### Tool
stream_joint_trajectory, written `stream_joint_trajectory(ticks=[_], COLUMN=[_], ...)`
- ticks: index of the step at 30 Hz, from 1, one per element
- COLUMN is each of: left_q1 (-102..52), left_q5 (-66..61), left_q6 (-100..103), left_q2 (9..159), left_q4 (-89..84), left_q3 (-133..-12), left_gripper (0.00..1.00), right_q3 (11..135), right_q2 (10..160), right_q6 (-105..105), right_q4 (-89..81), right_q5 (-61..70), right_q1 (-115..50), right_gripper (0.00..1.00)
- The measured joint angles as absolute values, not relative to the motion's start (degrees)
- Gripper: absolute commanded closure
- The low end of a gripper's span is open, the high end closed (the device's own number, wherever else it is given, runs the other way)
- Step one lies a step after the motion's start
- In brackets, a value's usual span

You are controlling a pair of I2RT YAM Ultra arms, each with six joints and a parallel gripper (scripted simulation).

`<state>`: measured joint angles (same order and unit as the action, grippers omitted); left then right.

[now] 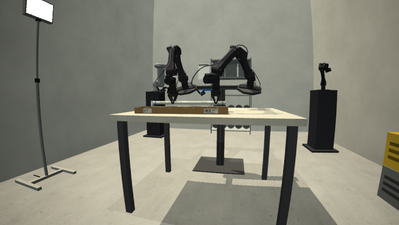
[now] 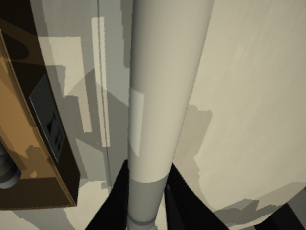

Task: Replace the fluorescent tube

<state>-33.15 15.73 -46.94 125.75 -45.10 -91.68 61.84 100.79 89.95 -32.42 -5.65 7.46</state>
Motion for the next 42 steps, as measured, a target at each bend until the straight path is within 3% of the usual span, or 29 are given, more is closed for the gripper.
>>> stream_joint_trajectory(ticks=[42], left_q1=[-39.2], left_q5=[32.1], left_q6=[-47.6], left_q2=[118.4], left_q4=[-16.2], left_q3=[-70.0], left_gripper=[0.89], right_q3=[37.6], right_q2=[89.7], right_q6=[87.5], right_q4=[2.3], right_q5=[-5.0], right_q1=[7.8], right_gripper=[0.89])
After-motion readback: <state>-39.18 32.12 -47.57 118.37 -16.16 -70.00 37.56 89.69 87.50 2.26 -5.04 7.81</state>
